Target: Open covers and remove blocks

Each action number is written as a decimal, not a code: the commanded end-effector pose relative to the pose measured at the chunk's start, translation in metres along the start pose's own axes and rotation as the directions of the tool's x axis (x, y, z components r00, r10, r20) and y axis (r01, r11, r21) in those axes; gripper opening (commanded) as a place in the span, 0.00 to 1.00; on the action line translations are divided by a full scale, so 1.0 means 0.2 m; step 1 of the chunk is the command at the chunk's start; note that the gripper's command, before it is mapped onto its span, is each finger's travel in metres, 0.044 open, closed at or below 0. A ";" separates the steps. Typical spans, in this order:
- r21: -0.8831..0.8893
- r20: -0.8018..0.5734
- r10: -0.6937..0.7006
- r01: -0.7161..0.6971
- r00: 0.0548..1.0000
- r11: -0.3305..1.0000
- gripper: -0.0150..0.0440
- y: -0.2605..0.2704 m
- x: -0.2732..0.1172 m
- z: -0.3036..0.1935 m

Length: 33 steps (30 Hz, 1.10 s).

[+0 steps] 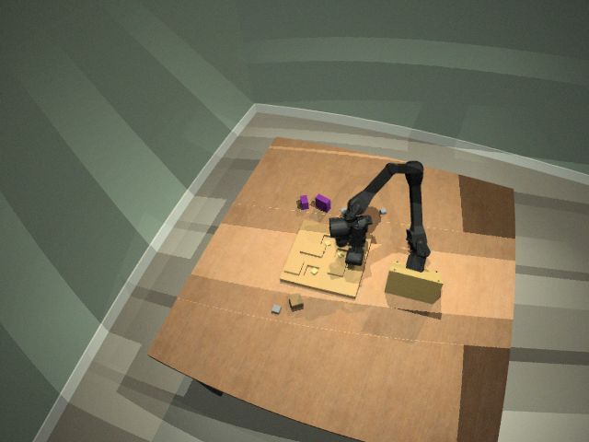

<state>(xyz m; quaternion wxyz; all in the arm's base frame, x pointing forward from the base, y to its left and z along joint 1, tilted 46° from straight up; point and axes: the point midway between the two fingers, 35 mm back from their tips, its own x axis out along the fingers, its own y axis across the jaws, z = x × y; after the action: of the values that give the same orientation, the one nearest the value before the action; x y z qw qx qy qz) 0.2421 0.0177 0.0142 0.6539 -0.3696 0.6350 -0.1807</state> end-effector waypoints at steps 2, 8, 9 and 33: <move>0.002 0.001 0.004 -0.004 1.000 1.000 0.39 0.00 -0.03 0.00; 0.002 0.001 0.004 -0.004 1.000 1.000 0.39 0.00 -0.07 0.00; 0.002 0.001 0.004 -0.004 1.000 1.000 0.39 0.00 -0.08 0.00; 0.000 -0.001 0.004 -0.004 1.000 1.000 0.39 0.00 -0.26 0.00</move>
<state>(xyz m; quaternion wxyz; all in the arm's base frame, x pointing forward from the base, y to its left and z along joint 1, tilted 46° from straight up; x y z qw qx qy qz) 0.2363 0.0501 0.0467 0.6530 -0.3702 0.6356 -0.1803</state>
